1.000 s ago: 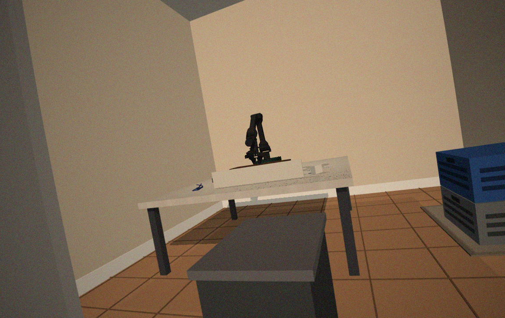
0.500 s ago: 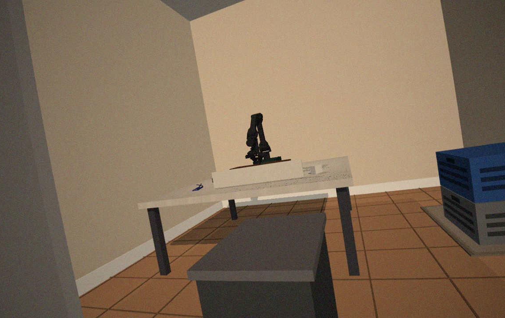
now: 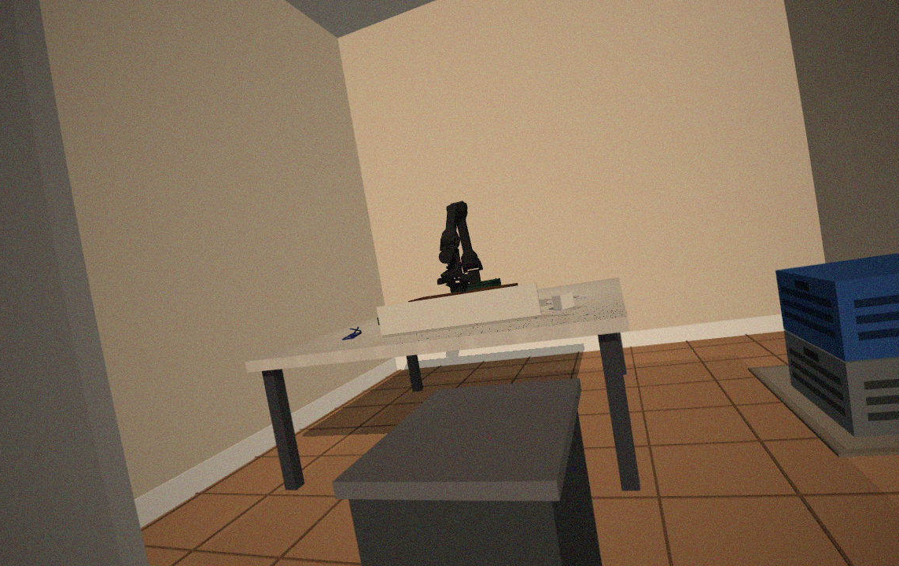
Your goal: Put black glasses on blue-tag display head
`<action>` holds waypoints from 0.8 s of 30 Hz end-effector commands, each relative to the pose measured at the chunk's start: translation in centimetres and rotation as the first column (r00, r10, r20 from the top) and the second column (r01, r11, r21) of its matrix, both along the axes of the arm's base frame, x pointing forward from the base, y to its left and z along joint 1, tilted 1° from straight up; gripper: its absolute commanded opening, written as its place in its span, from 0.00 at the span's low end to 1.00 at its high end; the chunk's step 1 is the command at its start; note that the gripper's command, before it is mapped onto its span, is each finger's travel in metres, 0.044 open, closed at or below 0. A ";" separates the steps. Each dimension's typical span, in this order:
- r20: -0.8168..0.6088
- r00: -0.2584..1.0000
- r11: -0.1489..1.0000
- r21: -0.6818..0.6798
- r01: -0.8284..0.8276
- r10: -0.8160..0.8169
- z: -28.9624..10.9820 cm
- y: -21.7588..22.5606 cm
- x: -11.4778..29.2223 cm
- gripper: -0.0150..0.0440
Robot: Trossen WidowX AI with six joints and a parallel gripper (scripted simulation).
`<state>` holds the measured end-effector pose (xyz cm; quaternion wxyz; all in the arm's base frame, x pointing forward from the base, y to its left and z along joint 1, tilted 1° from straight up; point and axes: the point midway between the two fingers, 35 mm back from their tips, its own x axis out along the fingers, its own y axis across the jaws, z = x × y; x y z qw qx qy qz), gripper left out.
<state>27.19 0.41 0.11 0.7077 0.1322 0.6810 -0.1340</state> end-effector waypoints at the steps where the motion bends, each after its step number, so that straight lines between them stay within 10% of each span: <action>1: -0.007 1.000 1.000 0.003 -0.002 0.002 -0.9 0.1 -0.1 0.46; 24: -0.008 1.000 1.000 0.003 -0.002 0.002 -4.7 0.4 -0.1 0.46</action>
